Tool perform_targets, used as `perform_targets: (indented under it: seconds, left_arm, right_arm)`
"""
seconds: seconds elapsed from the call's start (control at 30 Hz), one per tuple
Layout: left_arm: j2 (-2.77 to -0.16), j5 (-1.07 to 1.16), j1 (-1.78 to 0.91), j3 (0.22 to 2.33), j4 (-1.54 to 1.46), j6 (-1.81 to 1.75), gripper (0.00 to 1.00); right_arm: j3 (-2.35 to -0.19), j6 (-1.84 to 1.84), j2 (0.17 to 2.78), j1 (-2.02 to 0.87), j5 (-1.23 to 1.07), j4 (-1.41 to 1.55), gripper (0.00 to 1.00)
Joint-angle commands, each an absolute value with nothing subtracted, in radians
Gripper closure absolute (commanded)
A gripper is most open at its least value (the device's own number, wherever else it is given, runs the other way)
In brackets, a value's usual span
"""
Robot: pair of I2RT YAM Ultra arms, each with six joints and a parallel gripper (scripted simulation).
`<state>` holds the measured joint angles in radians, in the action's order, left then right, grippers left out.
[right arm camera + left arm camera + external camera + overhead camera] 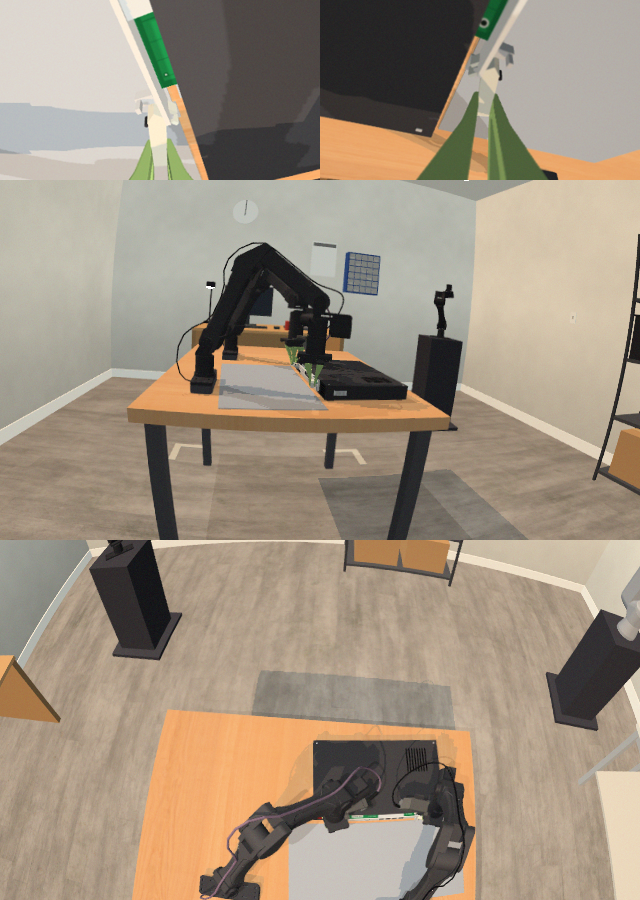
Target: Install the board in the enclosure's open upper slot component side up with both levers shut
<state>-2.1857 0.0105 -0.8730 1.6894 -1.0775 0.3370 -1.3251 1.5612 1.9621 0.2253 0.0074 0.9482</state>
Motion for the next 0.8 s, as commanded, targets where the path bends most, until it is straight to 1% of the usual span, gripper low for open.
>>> perform_targets:
  seconds: [0.0,0.6,0.77]
  left_arm:
    - [-2.189,-0.011,-0.876,1.701,-1.059,0.273,0.97]
    - [-2.189,-0.013,-0.874,1.701,-1.060,0.266,0.97]
    - [-2.186,-0.010,-0.881,1.696,-1.057,0.120,0.97]
  right_arm:
    - [-1.308,1.493,1.936,0.216,-0.011,0.920,0.97]
    - [-1.304,1.483,1.933,0.215,-0.010,0.916,0.97]
    - [-1.300,1.341,1.930,0.217,-0.004,0.915,0.97]
